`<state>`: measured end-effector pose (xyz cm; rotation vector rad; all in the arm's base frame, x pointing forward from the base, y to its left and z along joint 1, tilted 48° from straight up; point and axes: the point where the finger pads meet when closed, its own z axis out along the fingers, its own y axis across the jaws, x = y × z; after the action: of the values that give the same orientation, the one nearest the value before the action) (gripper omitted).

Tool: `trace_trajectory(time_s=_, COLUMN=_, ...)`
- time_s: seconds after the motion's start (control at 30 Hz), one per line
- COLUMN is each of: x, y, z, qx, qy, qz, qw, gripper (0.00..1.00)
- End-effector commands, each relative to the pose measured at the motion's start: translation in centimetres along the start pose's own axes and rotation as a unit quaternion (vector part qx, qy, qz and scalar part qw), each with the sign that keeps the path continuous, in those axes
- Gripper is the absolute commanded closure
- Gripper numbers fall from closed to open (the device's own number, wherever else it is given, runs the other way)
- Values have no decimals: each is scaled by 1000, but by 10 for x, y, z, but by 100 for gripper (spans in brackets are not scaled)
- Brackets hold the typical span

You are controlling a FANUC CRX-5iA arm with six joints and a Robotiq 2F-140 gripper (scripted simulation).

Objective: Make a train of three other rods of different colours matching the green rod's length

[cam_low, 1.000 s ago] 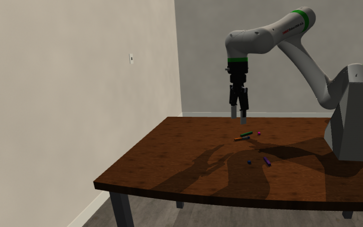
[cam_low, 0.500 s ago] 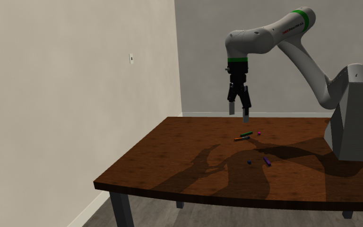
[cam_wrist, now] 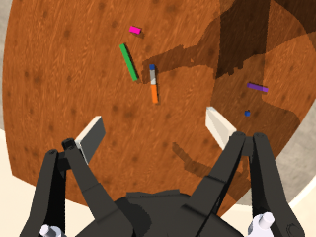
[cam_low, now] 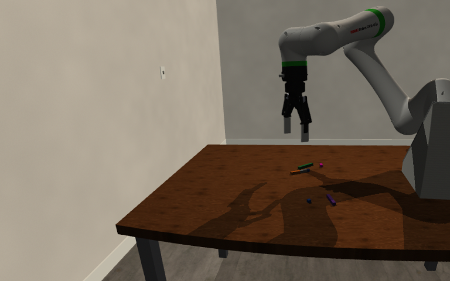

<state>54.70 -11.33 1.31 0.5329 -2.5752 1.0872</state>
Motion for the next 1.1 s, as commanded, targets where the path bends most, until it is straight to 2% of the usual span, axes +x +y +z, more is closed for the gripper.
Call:
trace_trajectory(time_s=0.0, x=0, y=0, z=-11, qx=0, qy=0, qz=0, qw=1000, gripper=0)
trace_trajectory(time_s=0.33, x=0, y=0, z=-38, qx=0, qy=0, qz=0, qw=1000, gripper=0)
trace_trajectory(time_s=1.07, x=0, y=0, z=-39, qx=0, qy=0, qz=0, qw=1000, gripper=0)
